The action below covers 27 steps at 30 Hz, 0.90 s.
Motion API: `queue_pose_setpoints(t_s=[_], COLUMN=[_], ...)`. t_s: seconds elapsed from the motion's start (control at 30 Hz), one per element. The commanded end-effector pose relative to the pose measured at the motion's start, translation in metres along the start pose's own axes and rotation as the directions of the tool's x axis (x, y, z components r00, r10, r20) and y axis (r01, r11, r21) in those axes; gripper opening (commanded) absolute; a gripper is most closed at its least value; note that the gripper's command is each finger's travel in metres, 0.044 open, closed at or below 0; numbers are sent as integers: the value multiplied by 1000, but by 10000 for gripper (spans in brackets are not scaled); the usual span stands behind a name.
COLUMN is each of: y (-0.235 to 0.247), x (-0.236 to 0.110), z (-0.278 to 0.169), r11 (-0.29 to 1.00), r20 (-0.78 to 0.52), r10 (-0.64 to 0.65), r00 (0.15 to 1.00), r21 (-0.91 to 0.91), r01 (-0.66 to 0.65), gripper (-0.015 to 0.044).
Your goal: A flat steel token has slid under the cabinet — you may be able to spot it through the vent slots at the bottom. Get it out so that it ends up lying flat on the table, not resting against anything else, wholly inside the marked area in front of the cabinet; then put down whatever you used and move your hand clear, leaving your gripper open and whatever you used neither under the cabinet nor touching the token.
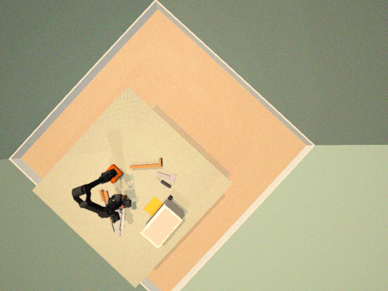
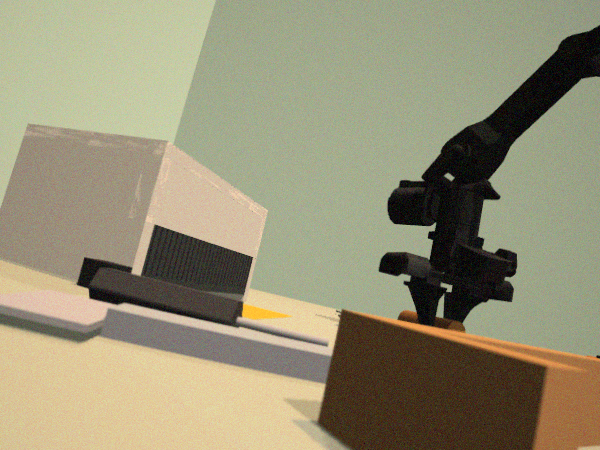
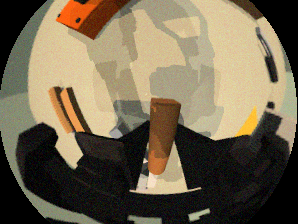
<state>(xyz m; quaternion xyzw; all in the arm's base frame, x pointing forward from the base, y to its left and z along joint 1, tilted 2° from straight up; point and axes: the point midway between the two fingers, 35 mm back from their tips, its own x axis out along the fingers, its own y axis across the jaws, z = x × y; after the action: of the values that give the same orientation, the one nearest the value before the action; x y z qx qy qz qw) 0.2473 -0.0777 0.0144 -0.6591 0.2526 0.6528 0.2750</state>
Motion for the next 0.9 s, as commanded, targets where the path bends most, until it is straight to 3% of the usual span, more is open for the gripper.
queue_pose_setpoints(t_s=[0.0,0.3,0.87], y=[3,3,4], x=[-1,-1,-1], z=[-2,-2,-3], r11=[999,993,1000], r20=[-7,-7,-6], r10=[12,11,10], r00=[1000,1000,1000], r21=[51,113,-1], r01=[-11,-11,-10], gripper=[0,0,0])
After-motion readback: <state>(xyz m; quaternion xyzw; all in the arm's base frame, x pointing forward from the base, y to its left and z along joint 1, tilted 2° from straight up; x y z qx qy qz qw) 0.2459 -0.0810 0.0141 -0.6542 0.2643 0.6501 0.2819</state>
